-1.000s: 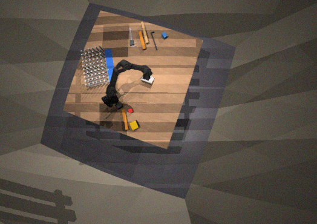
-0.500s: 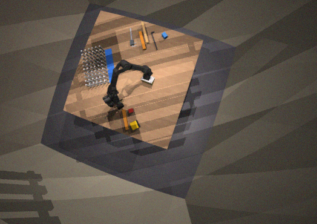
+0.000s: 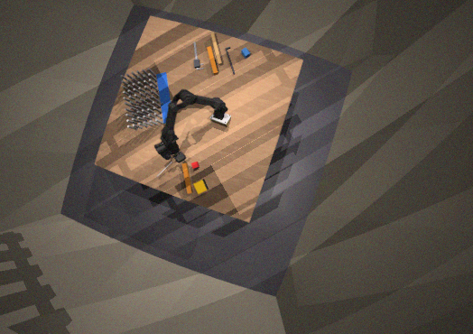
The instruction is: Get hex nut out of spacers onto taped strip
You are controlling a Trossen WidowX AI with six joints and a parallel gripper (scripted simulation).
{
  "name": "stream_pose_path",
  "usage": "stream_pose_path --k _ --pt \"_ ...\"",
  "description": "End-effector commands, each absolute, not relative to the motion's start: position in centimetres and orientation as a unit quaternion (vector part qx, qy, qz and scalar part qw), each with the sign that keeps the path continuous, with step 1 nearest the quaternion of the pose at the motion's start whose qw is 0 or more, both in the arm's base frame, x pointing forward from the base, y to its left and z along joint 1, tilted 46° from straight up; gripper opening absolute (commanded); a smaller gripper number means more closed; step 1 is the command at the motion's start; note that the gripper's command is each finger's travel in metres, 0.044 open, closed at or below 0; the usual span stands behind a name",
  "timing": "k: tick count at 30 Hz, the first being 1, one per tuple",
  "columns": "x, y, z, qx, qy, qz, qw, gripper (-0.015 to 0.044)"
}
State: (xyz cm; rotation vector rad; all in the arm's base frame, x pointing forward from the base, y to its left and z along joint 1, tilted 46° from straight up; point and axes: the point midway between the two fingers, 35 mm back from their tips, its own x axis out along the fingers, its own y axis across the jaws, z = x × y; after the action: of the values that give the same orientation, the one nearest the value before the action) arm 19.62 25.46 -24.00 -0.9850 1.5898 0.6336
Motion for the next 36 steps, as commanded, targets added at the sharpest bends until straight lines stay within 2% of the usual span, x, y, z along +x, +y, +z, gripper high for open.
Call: stream_pose_path --k 1,25,36 --pt "19.6 25.2 -24.2 -0.418 0.670 0.269 0.551 0.0000" --pt "19.3 23.3 -25.5 -0.419 0.670 0.268 0.551 0.0000" --pt "19.3 23.5 -25.4 -0.417 0.672 0.267 0.551 0.0289"
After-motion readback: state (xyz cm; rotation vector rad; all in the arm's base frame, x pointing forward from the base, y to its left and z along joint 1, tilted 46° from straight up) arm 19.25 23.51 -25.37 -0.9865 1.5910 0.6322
